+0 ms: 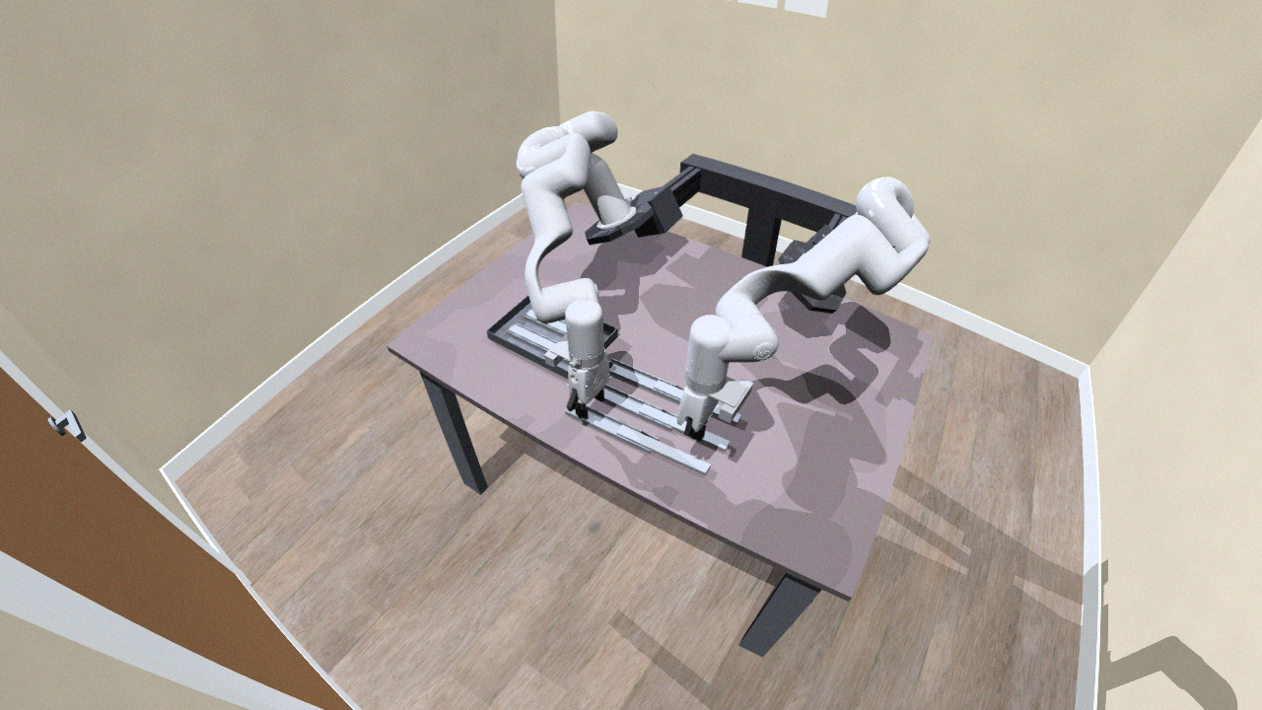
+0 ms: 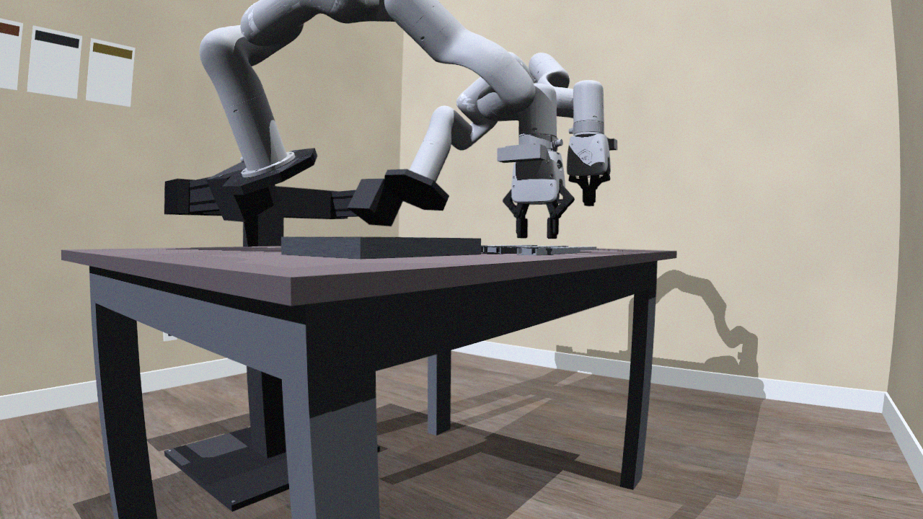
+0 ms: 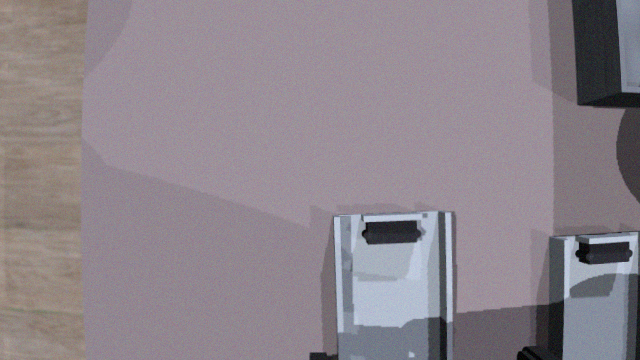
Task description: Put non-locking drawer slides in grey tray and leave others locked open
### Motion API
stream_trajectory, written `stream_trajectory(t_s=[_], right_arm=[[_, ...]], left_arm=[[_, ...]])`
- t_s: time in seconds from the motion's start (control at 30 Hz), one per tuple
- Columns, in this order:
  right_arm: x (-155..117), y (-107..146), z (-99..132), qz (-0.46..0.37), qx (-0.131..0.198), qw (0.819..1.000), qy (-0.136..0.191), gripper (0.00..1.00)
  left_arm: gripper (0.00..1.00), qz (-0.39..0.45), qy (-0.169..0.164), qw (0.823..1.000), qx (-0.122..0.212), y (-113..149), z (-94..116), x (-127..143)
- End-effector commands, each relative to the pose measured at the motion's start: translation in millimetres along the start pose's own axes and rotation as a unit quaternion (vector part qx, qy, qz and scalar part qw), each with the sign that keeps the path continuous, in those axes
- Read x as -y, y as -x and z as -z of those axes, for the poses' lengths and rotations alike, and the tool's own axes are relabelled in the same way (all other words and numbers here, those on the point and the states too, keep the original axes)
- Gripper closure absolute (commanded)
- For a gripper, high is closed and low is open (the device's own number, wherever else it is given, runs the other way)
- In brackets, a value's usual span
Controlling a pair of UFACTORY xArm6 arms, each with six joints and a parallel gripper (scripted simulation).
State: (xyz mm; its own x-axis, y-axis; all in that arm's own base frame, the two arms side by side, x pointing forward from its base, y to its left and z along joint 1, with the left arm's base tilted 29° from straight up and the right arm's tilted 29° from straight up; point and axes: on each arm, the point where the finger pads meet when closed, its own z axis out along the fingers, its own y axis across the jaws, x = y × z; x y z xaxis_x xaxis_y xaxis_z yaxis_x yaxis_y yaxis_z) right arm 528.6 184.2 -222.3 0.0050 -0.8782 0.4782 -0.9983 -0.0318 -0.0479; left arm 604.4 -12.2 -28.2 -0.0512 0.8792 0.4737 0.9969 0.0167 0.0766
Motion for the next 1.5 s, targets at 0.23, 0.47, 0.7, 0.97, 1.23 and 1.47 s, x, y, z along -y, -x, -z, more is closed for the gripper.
stream_trajectory(t_s=[0.23,0.47,0.7,0.97,1.23,1.47], right_arm=[[1.6,0.3,63.4,-0.001,0.002,1.0,-0.003,0.33],[1.5,0.2,91.2,-0.001,0.002,1.0,-0.003,0.33],[-0.9,-1.8,93.9,-0.001,0.002,1.0,-0.003,0.0],[-17.0,-15.4,103.1,-0.001,0.002,1.0,-0.002,0.0],[-39.7,-34.6,116.0,-0.001,0.002,1.0,-0.002,0.0],[-75.2,-64.5,136.3,0.0,0.002,1.0,-0.002,0.0]], left_arm=[[1.0,0.0,0.002,1.0,0.0,-0.2,8.2,-0.9],[1.0,0.0,0.002,1.0,0.0,-0.2,8.2,-0.9],[0.0,0.0,0.002,1.0,0.0,-1.5,9.7,1.5],[0.0,0.0,0.001,1.0,0.0,-9.9,19.2,17.6],[0.0,0.0,0.001,1.0,0.0,-21.8,32.7,40.2],[0.0,0.0,0.001,1.0,0.0,-40.4,53.9,75.7]])
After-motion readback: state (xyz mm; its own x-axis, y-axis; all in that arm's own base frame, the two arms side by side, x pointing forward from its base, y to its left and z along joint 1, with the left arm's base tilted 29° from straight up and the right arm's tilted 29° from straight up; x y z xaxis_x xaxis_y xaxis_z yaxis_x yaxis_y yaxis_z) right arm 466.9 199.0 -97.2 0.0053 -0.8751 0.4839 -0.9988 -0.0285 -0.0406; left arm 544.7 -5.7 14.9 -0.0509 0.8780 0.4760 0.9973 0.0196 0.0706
